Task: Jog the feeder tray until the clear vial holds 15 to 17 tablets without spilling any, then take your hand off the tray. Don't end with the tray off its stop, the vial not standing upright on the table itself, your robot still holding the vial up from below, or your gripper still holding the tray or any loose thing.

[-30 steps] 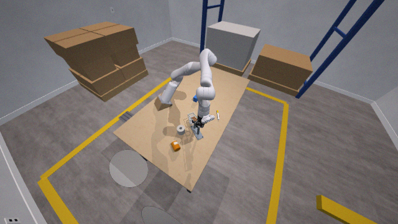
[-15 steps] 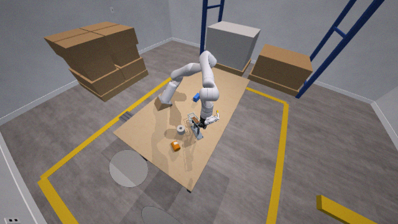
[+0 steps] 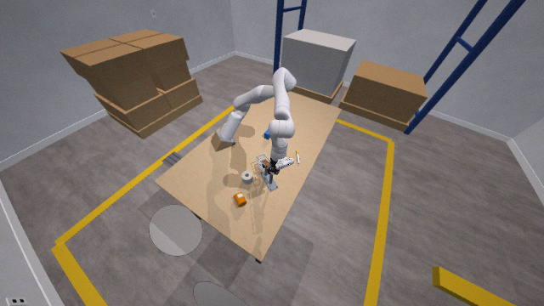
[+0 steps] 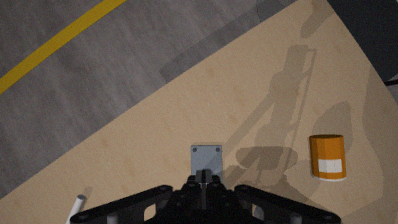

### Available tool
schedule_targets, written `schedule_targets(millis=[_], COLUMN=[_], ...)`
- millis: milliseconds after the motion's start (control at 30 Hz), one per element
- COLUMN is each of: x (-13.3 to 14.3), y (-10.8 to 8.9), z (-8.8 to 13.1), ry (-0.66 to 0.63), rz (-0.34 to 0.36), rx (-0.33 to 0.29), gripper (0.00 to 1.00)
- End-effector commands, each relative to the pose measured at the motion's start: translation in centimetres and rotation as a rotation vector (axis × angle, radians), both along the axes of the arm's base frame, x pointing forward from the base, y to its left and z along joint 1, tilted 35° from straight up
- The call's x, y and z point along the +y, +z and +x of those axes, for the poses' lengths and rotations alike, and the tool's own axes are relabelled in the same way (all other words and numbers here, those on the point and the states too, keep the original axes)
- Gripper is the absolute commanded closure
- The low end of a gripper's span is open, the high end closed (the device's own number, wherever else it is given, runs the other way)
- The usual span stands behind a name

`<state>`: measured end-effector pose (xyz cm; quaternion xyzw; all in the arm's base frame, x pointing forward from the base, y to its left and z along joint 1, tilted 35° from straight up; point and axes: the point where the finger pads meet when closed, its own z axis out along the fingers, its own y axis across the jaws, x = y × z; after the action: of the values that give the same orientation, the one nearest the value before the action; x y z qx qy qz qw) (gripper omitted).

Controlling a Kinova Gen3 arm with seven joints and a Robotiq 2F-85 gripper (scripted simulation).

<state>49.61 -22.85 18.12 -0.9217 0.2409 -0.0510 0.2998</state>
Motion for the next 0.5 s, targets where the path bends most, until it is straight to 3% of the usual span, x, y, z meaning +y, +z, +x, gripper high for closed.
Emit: schedule_targets(millis=[0, 233, 467], x=[0.5, 0.2, -1.3], y=[0.2, 0.1, 0.8], z=[-0.7, -0.4, 1.4], ry=[0.002, 0.003, 0.005], rz=[-0.012, -0.011, -0.014], rx=[-0.009, -0.005, -0.008], gripper=[1.0, 1.0, 1.0])
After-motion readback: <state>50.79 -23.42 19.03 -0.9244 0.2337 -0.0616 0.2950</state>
